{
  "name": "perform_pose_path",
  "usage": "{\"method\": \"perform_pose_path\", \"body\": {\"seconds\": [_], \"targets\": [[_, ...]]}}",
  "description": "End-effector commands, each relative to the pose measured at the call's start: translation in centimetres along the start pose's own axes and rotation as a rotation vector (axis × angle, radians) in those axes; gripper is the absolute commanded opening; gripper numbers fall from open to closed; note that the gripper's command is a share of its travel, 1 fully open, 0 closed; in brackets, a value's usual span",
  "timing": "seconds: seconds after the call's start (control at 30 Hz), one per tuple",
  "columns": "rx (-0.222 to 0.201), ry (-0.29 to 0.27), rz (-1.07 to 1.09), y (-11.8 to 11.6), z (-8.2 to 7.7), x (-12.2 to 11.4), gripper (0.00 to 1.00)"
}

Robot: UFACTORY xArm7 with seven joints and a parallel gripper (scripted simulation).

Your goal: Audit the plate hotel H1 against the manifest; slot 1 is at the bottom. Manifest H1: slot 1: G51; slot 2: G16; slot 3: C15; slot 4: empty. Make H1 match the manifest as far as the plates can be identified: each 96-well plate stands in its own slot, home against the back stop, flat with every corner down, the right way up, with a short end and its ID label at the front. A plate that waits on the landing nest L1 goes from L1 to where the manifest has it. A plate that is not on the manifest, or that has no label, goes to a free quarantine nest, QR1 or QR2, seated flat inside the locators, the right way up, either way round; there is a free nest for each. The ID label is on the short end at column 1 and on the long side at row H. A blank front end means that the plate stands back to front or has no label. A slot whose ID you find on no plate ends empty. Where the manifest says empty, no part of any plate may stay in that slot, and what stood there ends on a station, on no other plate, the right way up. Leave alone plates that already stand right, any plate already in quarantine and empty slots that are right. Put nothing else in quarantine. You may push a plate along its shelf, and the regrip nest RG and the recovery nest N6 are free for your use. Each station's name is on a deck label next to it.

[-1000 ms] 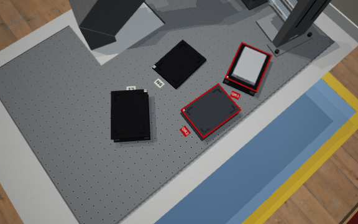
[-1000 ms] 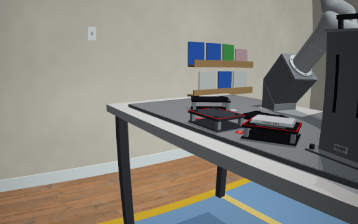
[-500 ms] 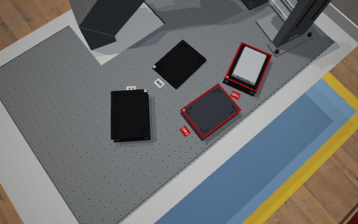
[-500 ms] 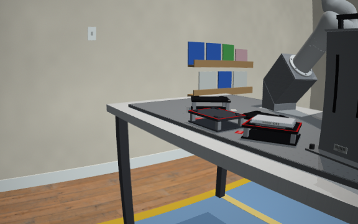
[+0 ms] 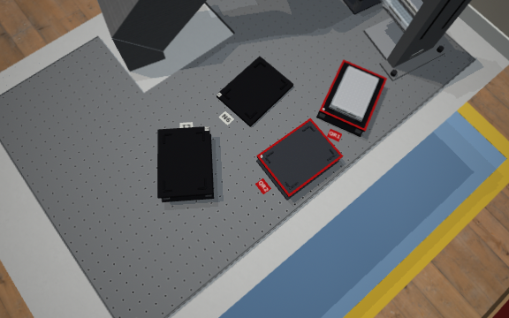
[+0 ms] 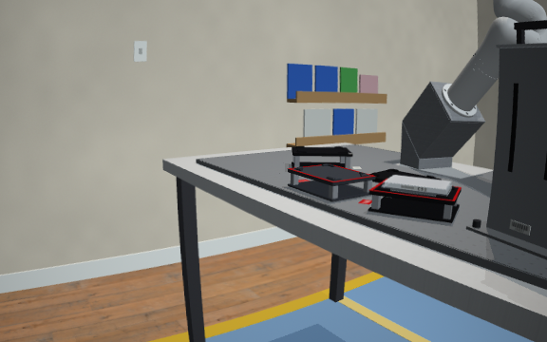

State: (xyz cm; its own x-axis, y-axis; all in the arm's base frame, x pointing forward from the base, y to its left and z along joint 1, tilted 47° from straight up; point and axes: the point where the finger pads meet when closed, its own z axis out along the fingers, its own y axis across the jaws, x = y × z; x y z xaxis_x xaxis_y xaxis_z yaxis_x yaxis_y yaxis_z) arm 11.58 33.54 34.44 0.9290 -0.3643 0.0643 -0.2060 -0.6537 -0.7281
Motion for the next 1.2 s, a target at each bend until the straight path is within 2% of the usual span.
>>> {"method": "perform_pose_path", "body": {"seconds": [0.0, 0.4, 0.9, 0.97, 1.17], "targets": [[0.003, 0.000, 0.000, -0.15, 0.67, -0.02, 1.00], [0.003, 0.000, 0.000, -0.15, 0.67, -0.02, 1.00], [0.003, 0.249, 0.000, -0.14, 0.69, -0.04, 1.00], [0.003, 0.249, 0.000, -0.14, 0.69, -0.04, 1.00], [0.003, 0.349, 0.000, -0.13, 0.70, -0.04, 1.00]]}}
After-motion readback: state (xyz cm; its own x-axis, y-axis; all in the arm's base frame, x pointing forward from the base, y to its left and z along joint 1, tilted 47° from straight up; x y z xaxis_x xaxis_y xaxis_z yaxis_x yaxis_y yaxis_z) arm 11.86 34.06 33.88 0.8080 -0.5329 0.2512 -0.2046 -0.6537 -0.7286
